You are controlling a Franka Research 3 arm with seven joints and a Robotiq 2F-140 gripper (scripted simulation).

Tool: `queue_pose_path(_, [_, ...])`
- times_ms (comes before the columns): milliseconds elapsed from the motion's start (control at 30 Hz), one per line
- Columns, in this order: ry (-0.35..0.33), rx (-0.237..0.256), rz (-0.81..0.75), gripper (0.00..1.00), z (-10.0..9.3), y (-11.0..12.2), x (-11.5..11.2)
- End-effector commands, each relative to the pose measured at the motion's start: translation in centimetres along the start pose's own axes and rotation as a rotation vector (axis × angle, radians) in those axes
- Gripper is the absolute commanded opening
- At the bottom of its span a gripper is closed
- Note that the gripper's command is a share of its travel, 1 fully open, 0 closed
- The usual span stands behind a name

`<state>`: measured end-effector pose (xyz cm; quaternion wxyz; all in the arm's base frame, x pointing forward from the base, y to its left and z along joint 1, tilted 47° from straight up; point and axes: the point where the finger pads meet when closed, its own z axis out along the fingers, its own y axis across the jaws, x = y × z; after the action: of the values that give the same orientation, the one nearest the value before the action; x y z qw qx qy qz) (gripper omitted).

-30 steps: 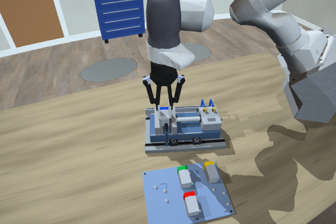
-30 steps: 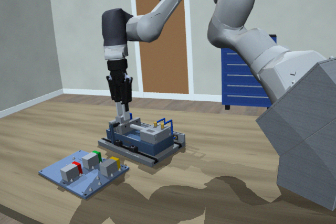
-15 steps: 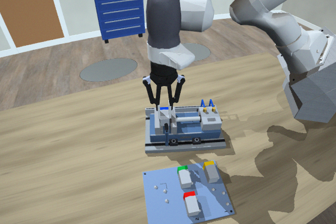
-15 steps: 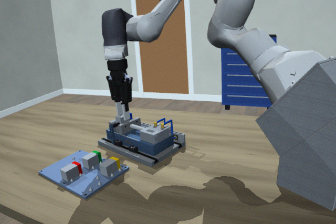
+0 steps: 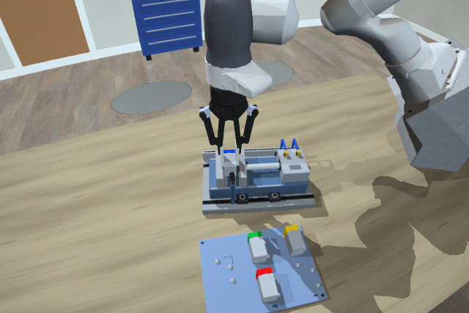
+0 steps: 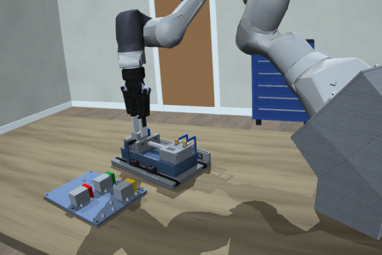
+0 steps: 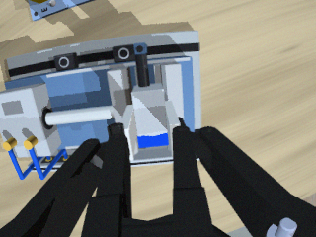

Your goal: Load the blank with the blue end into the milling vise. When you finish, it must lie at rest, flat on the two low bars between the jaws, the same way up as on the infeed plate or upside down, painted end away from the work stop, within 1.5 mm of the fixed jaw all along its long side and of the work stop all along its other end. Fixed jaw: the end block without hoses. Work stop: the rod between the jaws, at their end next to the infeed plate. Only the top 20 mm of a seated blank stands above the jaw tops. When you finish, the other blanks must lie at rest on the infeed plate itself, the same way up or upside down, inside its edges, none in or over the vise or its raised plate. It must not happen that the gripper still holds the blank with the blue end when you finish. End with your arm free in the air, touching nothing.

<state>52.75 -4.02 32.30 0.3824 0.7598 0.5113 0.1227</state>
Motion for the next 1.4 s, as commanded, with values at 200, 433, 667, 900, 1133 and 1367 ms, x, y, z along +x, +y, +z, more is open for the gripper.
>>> queue_pose_path(200, [0.004,-0.002,0.004,0.0,-0.16,0.05,0.25])
queue_pose_path(433, [0.004,-0.002,0.004,0.0,-0.16,0.05,0.25])
queue_pose_path(667, [0.004,-0.002,0.004,0.0,0.03,0.01,0.0])
queue_pose_path(900, [0.004,-0.002,0.004,0.0,0.03,0.01,0.0])
queue_pose_path(1133, [0.001,0.0,0.0,1.0,0.0,0.0,0.0])
queue_pose_path(1367, [0.001,0.0,0.0,1.0,0.0,0.0,0.0])
